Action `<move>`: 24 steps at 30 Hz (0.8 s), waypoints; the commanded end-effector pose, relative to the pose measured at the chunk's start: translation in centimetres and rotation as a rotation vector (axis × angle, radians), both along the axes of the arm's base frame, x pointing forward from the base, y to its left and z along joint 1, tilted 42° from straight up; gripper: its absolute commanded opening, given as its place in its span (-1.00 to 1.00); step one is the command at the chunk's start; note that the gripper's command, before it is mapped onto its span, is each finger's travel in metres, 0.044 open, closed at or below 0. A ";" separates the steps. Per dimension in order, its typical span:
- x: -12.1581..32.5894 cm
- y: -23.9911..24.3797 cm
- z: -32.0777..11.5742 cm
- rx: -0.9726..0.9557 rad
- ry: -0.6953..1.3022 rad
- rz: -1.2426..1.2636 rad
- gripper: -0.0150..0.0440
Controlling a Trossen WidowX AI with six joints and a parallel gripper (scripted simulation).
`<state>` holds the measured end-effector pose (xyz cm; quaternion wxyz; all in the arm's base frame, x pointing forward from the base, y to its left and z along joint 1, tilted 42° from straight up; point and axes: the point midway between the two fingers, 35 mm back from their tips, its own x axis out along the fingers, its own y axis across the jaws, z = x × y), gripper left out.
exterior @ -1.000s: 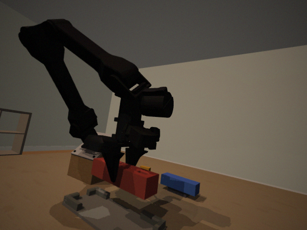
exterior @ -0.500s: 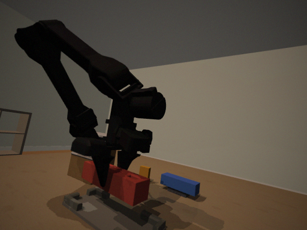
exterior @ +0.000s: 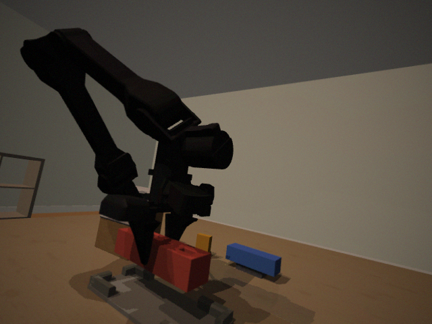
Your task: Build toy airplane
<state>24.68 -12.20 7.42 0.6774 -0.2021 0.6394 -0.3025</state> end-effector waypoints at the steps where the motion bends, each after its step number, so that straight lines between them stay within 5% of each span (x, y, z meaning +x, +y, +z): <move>1: -0.1 -0.4 -0.4 -0.002 0.007 0.004 0.18; 24: -0.2 -2.6 -2.8 -0.005 0.008 0.004 0.18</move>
